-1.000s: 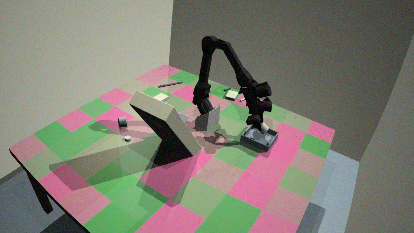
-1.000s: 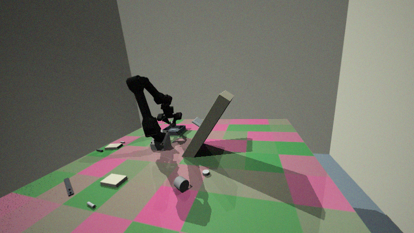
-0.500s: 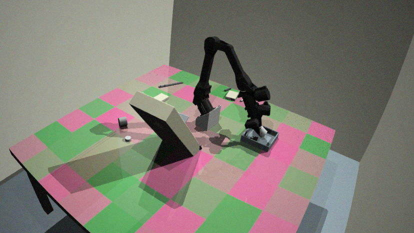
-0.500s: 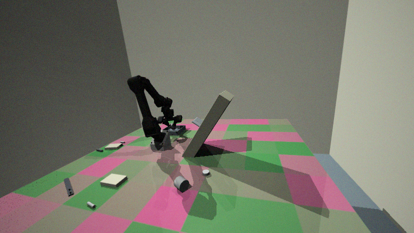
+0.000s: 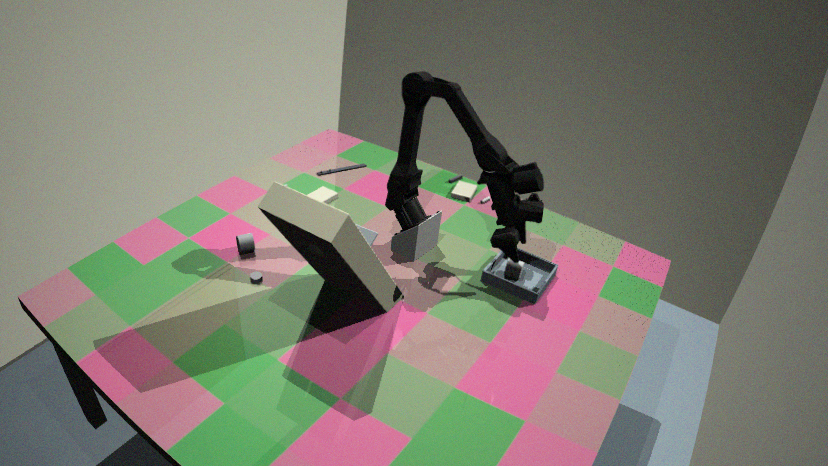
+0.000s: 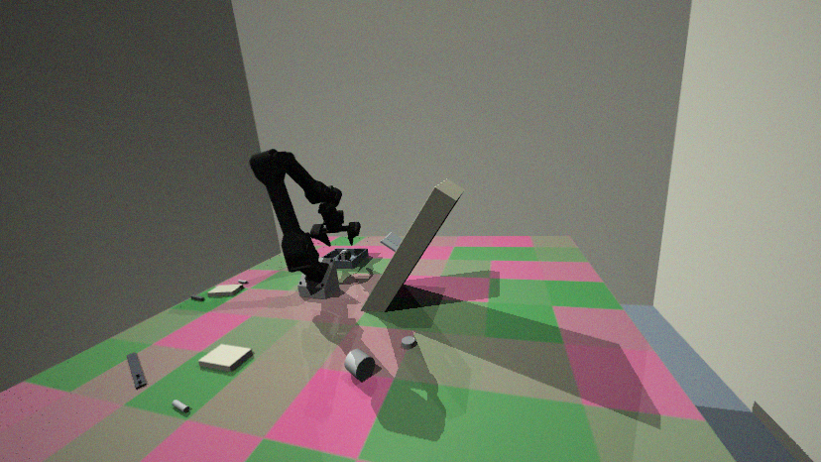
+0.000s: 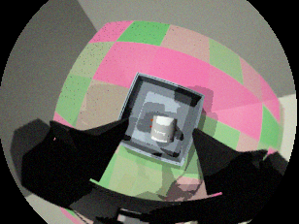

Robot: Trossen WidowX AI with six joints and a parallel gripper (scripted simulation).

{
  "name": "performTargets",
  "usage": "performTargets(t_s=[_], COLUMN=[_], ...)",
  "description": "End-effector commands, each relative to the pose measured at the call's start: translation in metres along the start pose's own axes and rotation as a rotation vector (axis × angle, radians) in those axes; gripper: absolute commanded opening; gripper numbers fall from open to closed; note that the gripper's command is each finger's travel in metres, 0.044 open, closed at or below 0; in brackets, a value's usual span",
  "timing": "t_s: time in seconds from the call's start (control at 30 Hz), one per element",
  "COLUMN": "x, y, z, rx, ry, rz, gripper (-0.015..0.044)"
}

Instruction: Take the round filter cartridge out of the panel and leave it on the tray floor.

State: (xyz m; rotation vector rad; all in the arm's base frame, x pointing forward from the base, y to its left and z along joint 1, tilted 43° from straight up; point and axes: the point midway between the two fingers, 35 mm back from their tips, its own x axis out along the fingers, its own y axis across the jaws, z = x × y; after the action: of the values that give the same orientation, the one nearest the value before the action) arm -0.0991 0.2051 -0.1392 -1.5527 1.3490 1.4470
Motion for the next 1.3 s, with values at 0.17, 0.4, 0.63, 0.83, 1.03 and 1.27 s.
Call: performTargets(t_s=[0.17,0.4,0.63,0.83,1.03,1.27], x=[-0.025,-0.025,-0.025,-0.025,-0.025,-0.025], y=[0.000,0.000,0.000,0.000,0.000,0.000], z=[0.021,0.021,0.021,0.021,0.021,0.021], rx=[-0.004,-0.004,-0.004,-0.004,-0.004,-0.004], ry=[-0.043,-0.043,-0.043,-0.043,-0.043,-0.043], rz=[0.000,0.000,0.000,0.000,0.000,0.000], gripper=[0.0440,0.0440,0.0440,0.0440,0.0440,0.0440])
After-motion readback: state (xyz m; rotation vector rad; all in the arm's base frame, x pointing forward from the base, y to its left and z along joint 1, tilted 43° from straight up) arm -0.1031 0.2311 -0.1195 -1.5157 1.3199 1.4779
